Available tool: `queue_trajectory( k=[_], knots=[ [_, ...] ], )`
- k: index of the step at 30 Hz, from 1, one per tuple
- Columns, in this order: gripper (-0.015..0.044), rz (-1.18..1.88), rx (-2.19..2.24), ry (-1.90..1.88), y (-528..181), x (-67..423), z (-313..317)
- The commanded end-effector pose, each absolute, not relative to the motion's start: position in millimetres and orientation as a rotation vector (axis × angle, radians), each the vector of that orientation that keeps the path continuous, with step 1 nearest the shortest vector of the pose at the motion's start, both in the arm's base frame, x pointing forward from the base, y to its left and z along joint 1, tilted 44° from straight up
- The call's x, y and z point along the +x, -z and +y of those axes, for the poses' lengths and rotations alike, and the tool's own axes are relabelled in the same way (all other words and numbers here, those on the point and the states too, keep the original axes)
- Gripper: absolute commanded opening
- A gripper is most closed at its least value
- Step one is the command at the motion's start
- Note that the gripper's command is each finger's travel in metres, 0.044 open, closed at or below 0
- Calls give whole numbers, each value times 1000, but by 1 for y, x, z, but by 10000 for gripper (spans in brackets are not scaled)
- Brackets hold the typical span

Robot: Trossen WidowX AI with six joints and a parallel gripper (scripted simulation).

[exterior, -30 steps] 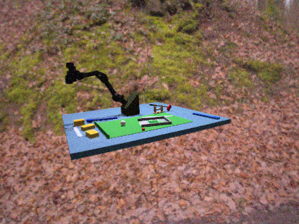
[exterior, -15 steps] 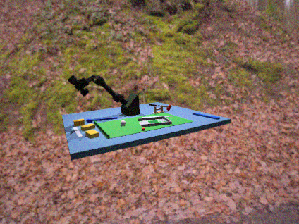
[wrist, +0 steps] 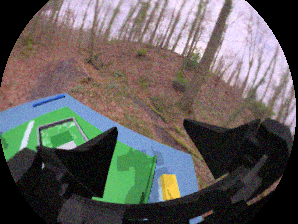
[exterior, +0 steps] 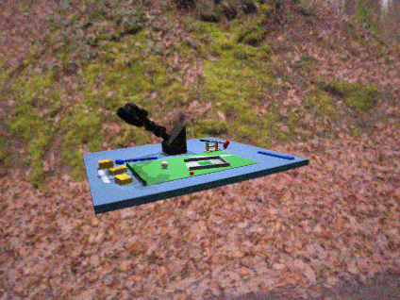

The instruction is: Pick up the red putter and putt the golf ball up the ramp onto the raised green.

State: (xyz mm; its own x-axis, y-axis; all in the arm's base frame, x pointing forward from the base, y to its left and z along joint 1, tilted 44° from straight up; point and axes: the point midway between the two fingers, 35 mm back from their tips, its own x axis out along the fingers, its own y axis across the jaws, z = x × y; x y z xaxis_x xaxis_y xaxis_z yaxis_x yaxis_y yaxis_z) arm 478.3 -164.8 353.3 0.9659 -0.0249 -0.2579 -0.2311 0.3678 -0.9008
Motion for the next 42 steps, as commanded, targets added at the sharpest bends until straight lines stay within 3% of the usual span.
queue_trajectory(
  k=[1,9,17,31,38,42],
  knots=[
    [440,348,-1100,-258,-296,502,-124],
    [440,588,-974,-477,-190,516,-40],
    [440,870,-943,-678,-89,489,45],
    [440,1474,-1174,-854,55,350,148],
    [440,1774,-1591,-853,98,255,155],
    [440,1803,-1663,-847,100,249,154]
  ],
)
